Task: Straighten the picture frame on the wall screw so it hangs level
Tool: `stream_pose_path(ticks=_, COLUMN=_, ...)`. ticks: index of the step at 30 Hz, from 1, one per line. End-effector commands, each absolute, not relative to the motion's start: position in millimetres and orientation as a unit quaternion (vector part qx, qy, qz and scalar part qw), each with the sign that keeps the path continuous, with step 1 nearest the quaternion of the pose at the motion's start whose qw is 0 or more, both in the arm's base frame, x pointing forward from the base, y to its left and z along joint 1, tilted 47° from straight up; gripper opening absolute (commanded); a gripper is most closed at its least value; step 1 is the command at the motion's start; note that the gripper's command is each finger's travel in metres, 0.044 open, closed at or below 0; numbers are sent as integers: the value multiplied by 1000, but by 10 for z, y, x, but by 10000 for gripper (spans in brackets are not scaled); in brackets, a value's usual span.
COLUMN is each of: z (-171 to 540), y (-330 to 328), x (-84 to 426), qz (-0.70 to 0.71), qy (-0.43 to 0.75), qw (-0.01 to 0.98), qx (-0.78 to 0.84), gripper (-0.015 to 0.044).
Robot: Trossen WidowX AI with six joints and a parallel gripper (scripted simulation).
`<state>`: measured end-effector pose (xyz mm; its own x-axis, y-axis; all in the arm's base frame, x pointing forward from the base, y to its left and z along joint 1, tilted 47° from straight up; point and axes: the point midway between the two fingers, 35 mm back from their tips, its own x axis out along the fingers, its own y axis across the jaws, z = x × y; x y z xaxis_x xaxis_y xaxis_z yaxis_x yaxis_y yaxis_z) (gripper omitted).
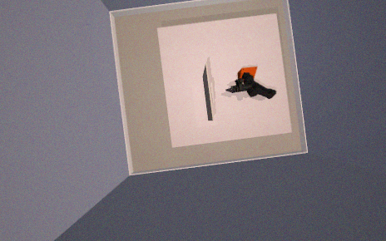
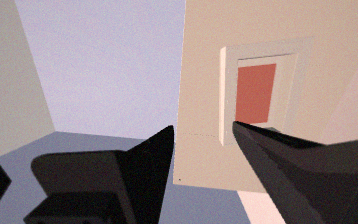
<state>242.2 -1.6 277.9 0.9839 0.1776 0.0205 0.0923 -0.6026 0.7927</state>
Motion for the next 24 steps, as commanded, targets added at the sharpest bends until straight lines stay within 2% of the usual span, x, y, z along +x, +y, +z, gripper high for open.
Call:
stream_pose_path(ticks=1, z=2772, y=-8, x=2422, qz=49, qy=75, qw=439, qx=894, gripper=260)
stream_pose_path(ticks=11, z=2400, y=391, x=2340, qz=52, qy=76, qw=441, qx=893, gripper=260)
stream_pose_path(ticks=24, z=2373, y=415, x=2330, qz=52, qy=76, qw=441, qx=893, gripper=260)
